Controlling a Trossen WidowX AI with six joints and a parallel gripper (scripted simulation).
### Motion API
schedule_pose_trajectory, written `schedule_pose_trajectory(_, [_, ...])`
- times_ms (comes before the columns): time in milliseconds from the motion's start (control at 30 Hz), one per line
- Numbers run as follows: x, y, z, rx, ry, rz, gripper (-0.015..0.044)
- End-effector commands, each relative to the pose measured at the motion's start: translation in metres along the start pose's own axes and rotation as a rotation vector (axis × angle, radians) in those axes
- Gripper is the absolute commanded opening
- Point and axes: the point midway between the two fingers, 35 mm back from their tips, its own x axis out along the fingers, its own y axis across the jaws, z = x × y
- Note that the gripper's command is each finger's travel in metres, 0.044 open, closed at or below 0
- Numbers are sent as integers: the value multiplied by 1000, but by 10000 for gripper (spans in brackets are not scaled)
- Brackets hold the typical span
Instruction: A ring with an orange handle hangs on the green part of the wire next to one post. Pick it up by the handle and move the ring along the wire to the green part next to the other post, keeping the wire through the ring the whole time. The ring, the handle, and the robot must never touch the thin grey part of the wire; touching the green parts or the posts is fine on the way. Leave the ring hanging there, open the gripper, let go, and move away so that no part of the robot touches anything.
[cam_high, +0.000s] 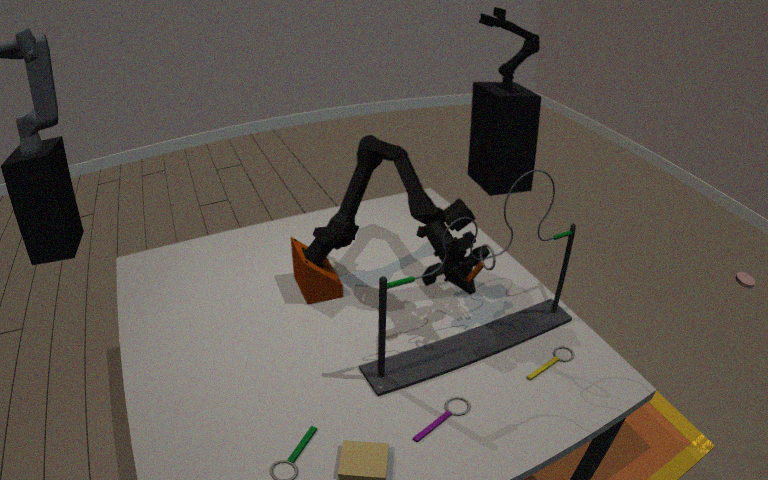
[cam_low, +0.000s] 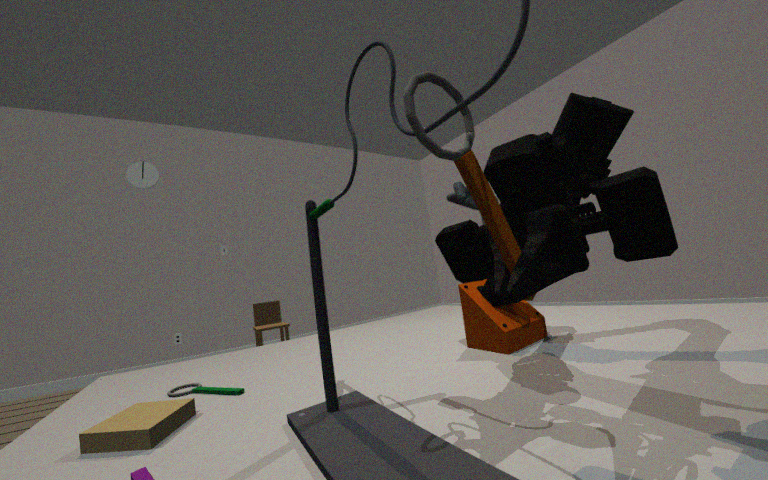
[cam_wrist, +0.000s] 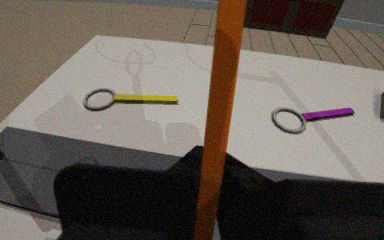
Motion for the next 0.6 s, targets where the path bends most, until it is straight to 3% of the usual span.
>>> schedule_pose_trajectory(0, [-1,-7,-2,-23,8,-11,-150])
schedule_pose_trajectory(567, [-8,-48,1,-223,32,-126,-150])
